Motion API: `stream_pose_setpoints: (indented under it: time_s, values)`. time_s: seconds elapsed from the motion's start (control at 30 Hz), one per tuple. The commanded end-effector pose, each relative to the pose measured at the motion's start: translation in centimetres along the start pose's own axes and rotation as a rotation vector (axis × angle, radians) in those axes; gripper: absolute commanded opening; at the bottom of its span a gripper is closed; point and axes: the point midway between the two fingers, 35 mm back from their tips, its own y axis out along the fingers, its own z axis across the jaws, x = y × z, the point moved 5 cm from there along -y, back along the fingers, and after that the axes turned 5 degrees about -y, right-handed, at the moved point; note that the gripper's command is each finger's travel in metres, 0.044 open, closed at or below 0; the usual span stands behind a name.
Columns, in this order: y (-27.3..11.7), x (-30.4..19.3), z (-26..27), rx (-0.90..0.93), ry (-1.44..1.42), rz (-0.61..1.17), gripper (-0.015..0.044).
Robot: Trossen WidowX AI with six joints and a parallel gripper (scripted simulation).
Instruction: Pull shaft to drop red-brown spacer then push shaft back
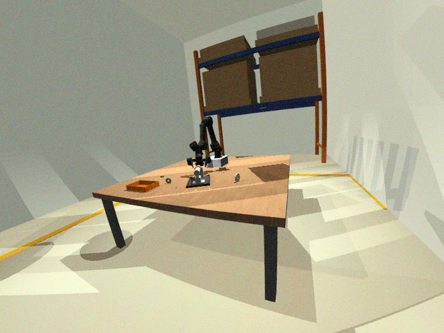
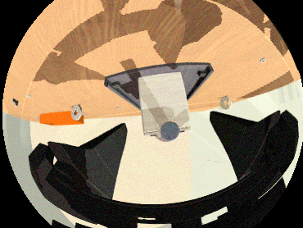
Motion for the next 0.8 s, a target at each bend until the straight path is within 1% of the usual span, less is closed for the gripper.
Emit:
stream_pose_setpoints:
  time_s: [0.0,0.43,0.77]
  values:
    - [0.0,0.0,0.1,0.005,0.003,0.000,0.0440]
    - [0.1,-0.1,0.1,0.005,0.003,0.000,0.0440]
    - [1.4,-0.1,0.1,0.005,0.003,0.001,0.0440]
